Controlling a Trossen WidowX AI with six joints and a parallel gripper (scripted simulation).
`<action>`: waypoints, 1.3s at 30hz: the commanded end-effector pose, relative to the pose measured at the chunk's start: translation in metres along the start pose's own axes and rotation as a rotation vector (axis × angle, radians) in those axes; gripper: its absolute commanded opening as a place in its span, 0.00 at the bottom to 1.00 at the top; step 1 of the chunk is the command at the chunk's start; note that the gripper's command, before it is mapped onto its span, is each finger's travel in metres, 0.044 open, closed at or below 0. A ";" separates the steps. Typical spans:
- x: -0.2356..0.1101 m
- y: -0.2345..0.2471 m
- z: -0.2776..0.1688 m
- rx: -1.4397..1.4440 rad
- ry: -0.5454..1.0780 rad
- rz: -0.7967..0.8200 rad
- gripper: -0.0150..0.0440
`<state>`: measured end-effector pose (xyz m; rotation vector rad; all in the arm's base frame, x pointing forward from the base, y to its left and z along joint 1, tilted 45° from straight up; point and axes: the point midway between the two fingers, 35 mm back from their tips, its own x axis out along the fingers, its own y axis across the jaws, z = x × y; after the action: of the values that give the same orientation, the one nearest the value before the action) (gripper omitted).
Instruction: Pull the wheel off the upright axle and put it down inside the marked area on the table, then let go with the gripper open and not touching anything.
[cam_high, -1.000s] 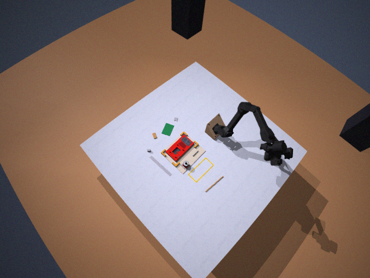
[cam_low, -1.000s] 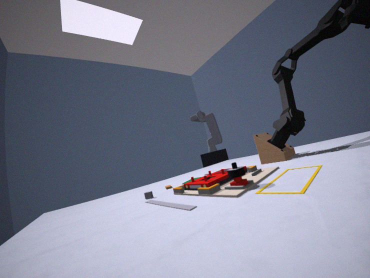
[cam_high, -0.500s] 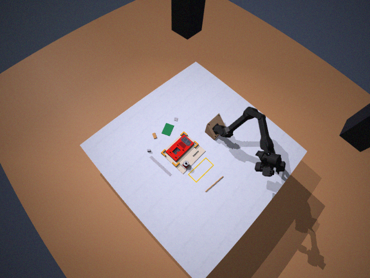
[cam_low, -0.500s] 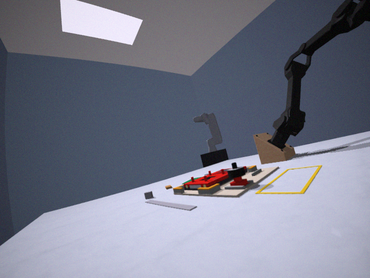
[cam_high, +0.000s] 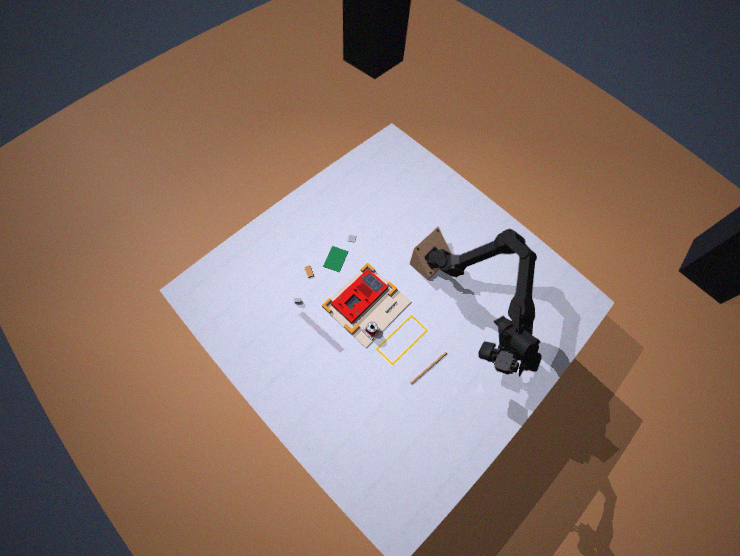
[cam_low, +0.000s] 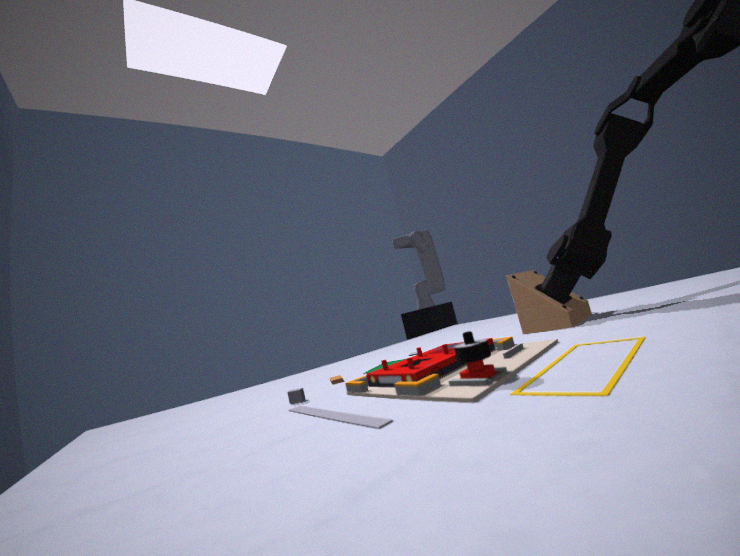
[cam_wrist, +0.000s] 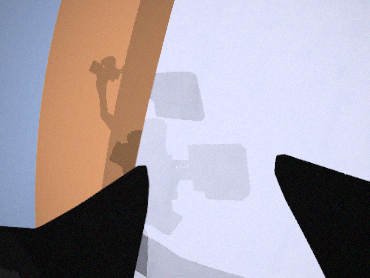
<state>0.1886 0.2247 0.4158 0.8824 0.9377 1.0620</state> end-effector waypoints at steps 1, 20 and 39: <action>0.005 -0.028 0.022 -0.006 -0.036 -0.078 0.76; -0.030 -0.213 0.111 0.054 -0.032 -0.485 0.76; -0.141 -0.392 0.102 0.222 0.170 -0.621 0.76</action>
<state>0.3788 -0.0026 0.1388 0.6147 1.3334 0.4951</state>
